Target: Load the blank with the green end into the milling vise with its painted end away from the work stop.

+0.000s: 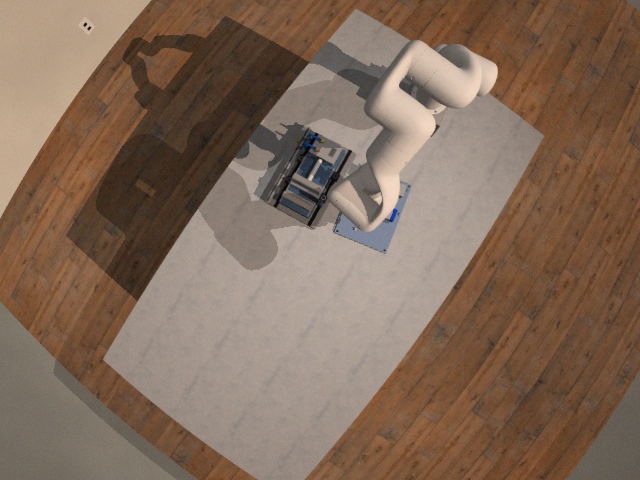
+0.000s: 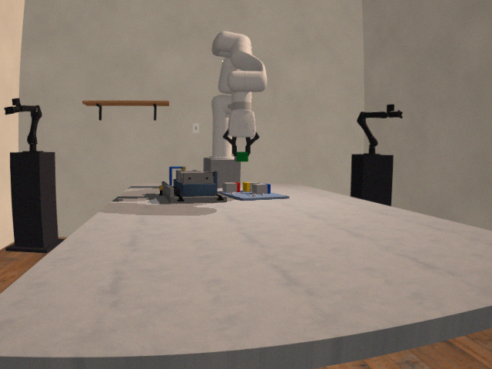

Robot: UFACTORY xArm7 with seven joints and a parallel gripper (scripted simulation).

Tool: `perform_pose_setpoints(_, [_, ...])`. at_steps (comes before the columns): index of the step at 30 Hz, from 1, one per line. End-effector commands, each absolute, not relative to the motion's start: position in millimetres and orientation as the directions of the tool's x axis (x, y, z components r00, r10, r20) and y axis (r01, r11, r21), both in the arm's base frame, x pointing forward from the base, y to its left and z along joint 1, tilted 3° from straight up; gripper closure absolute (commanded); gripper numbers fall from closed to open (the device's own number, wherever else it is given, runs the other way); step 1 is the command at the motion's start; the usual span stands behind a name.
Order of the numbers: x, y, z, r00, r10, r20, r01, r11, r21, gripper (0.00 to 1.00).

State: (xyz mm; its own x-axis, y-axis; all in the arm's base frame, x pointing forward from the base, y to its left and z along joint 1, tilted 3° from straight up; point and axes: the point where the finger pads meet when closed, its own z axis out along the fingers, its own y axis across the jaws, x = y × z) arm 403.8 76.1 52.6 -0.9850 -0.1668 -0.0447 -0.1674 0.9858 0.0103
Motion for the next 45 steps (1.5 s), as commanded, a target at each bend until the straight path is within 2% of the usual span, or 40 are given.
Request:
perform_pose_setpoints(1, [404.9,76.2,53.9,-0.996,-0.073,-0.047,-0.074,0.997,0.013,1.0])
perform_pose_setpoints(5, [404.9,76.1,53.9,-0.999,0.019,-0.045,0.018,1.0,0.016,1.0])
perform_pose_setpoints(13, [404.9,76.3,53.9,-0.999,0.031,-0.045,0.03,0.999,0.018,1.0])
perform_pose_setpoints(22, [404.9,76.1,53.9,-0.976,0.215,-0.041,0.215,0.976,0.023,1.0])
perform_pose_setpoints(29, [404.9,76.1,53.9,-0.976,0.215,-0.041,0.215,0.976,0.023,1.0])
perform_pose_setpoints(39, [404.9,76.2,53.9,-0.904,0.426,-0.035,0.425,0.905,0.033,1.0])
perform_pose_setpoints(45, [404.9,76.2,53.9,-0.904,0.426,-0.035,0.425,0.905,0.033,1.0])
